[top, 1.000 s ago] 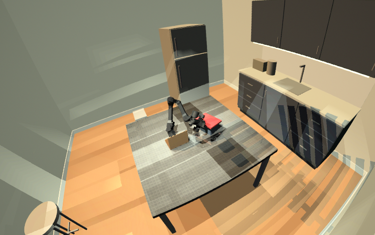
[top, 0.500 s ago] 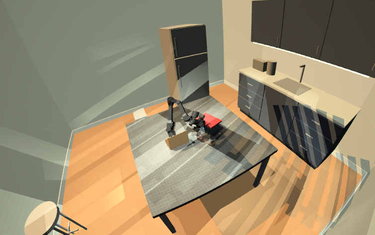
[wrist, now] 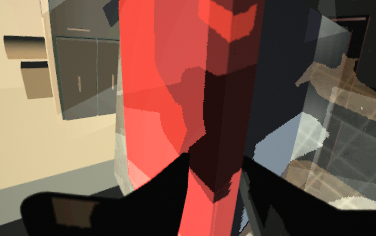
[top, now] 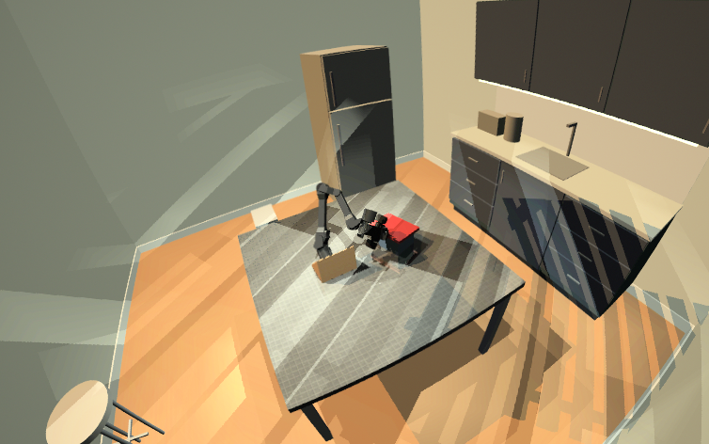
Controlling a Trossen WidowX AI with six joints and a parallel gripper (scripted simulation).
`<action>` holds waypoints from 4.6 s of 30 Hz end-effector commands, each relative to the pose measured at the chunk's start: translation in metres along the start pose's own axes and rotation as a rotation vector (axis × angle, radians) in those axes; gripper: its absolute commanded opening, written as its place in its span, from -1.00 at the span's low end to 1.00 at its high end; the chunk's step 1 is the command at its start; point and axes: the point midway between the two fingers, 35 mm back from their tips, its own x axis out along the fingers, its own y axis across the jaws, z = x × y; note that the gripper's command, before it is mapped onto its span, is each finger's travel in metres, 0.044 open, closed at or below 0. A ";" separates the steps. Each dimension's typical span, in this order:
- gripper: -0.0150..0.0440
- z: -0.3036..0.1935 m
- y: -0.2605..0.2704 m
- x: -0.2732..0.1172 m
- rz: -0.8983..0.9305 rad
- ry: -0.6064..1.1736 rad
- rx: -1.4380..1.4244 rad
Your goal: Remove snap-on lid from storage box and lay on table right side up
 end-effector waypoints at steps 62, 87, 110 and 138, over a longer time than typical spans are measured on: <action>-0.49 0.000 0.079 -0.026 0.000 -0.003 0.000; -0.49 0.000 0.117 -0.032 0.000 -0.003 -0.001; -0.49 -0.006 0.129 -0.043 0.000 -0.003 0.000; -0.49 -0.062 0.124 -0.048 -0.001 -0.003 0.003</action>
